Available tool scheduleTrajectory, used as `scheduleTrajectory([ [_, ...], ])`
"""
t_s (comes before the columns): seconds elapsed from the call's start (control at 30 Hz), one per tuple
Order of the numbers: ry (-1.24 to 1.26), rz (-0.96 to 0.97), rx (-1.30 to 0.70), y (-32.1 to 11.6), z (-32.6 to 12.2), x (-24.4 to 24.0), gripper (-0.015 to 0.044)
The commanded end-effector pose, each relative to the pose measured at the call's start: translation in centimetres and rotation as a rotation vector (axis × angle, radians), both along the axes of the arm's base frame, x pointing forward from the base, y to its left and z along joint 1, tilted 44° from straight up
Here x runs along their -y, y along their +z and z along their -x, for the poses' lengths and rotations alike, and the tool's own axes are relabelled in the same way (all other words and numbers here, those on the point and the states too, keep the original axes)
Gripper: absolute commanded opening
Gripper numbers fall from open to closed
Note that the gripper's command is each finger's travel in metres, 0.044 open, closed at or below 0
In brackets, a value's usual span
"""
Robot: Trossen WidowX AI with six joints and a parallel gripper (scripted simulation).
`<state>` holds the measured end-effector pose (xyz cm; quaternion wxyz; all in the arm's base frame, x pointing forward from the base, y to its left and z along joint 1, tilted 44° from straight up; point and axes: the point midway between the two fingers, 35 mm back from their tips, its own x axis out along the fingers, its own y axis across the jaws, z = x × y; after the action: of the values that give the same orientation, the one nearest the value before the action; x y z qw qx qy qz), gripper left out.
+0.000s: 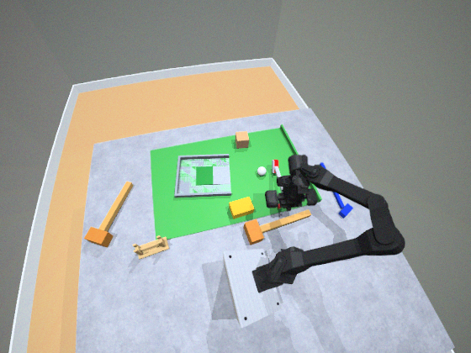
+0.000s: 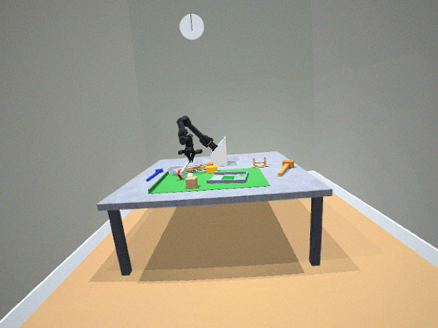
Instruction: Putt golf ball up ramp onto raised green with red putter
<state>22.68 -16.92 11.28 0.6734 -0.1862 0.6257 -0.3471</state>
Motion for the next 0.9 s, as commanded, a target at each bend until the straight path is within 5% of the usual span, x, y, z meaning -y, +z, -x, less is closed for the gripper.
scheduleTrajectory([
  [0.0,0.000,0.000,0.000,0.0,0.0,0.0,0.0000],
  [0.87,0.010,-0.001,0.002,1.8,0.5,2.3,0.0000],
])
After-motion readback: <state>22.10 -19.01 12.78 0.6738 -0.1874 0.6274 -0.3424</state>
